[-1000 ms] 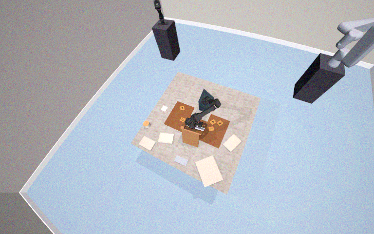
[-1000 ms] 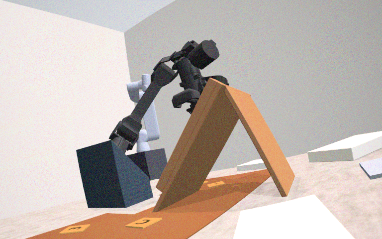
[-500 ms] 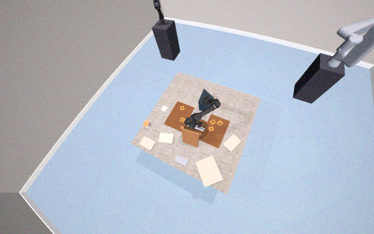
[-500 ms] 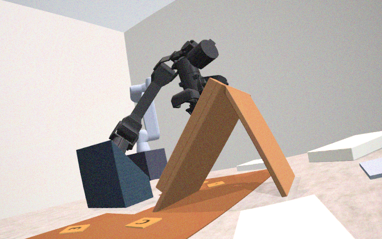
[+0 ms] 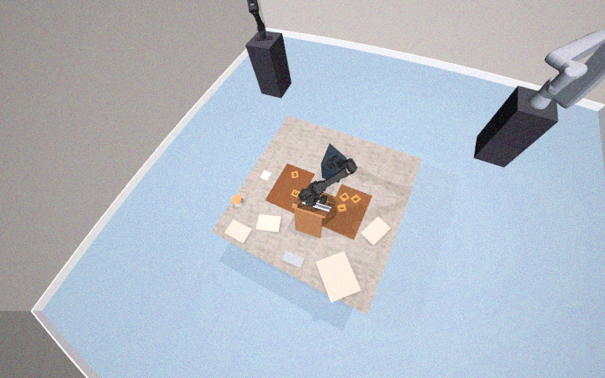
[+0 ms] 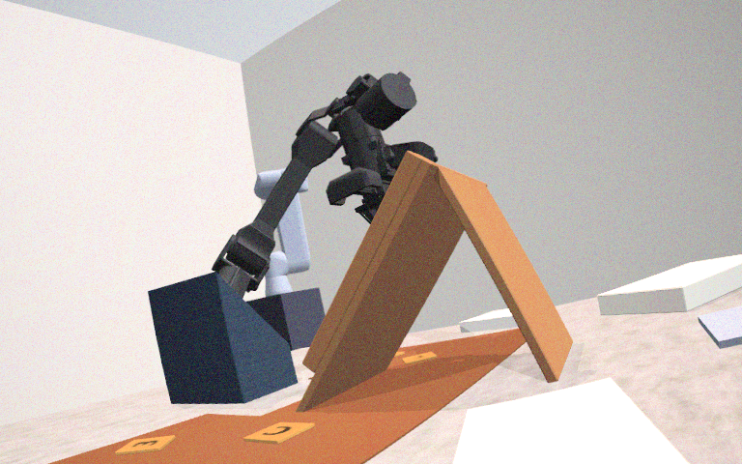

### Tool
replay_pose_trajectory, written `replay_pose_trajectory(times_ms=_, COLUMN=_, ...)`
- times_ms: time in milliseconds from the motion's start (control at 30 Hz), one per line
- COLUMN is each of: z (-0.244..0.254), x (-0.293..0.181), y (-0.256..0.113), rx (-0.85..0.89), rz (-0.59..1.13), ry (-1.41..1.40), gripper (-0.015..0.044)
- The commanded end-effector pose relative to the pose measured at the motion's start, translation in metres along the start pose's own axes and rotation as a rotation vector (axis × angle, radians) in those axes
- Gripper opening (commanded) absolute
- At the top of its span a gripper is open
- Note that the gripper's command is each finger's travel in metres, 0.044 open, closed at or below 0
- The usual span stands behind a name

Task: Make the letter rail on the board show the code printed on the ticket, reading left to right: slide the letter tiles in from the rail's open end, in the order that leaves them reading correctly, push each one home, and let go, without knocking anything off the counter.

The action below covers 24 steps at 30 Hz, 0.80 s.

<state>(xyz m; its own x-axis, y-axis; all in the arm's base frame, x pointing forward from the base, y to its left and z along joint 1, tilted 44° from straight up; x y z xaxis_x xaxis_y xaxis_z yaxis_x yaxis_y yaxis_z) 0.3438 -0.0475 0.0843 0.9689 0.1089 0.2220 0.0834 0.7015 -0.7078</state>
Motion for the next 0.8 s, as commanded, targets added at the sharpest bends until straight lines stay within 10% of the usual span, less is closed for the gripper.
replay_pose_trajectory(times_ms=0, z=0.002, x=-0.004, y=-0.003, rx=-0.003, rz=0.005, ry=-0.004, gripper=0.0000)
replay_pose_trajectory(times_ms=467, z=0.003, x=-0.015, y=-0.013, rx=-0.004, rz=0.006, ry=-0.003, gripper=0.0000)
replay_pose_trajectory(times_ms=767, z=0.020, x=-0.038, y=-0.074, rx=-0.020, rz=-0.118, ry=-0.600, gripper=0.0236)
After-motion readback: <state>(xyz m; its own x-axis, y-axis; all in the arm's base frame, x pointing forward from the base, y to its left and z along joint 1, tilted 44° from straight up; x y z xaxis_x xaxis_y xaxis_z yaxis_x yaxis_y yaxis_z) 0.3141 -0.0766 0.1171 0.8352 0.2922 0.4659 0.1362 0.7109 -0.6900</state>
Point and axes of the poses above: the point midway between the two fingers, 35 mm back from their tips, its own y axis out along the fingers, its own z axis across the jaws, x = y × z, the point moved 6 cm from there along -y, back along the fingers, and after that the axes turned 9 degrees about -y, right-handed, at the moved point
